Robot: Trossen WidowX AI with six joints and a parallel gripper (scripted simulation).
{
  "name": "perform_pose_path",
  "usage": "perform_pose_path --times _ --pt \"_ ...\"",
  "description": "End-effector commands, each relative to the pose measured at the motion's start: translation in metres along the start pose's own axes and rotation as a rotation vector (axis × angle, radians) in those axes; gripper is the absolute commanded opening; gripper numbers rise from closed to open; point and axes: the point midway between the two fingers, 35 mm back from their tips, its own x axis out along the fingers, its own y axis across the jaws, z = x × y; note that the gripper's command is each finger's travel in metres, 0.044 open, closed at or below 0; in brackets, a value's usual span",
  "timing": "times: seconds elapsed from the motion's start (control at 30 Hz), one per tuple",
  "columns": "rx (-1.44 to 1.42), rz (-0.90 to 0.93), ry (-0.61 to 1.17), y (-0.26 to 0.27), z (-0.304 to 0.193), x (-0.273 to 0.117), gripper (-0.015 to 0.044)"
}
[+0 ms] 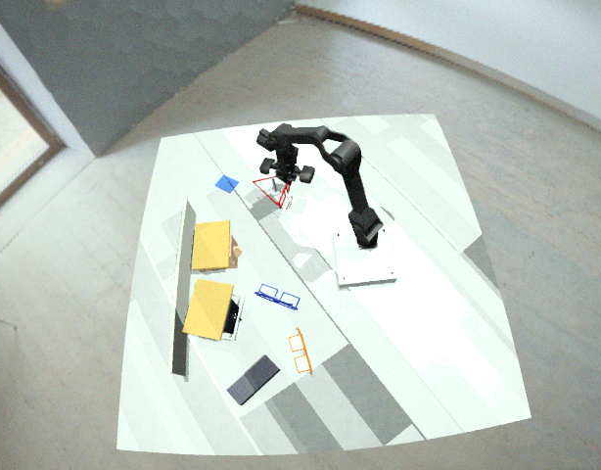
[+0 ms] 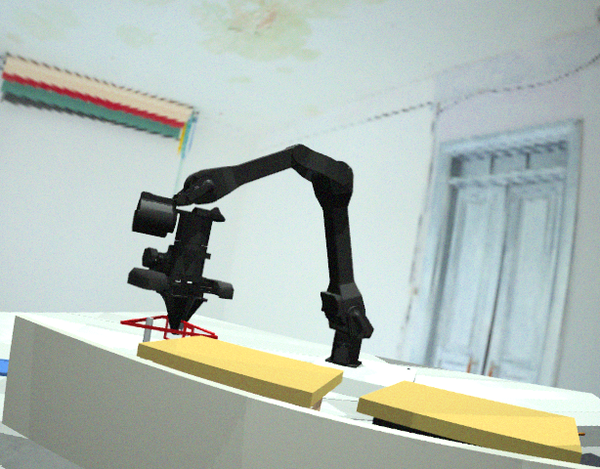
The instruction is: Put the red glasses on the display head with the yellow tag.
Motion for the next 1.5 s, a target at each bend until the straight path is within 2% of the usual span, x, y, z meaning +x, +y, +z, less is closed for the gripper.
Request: perform_pose_path --times 0.0,1.47 --pt "0.001 0.003 0.004 -0.002 -0.004 -0.001 0.0" --pt "0.001 0.002 0.007 -0.012 -0.032 0.0 0.0"
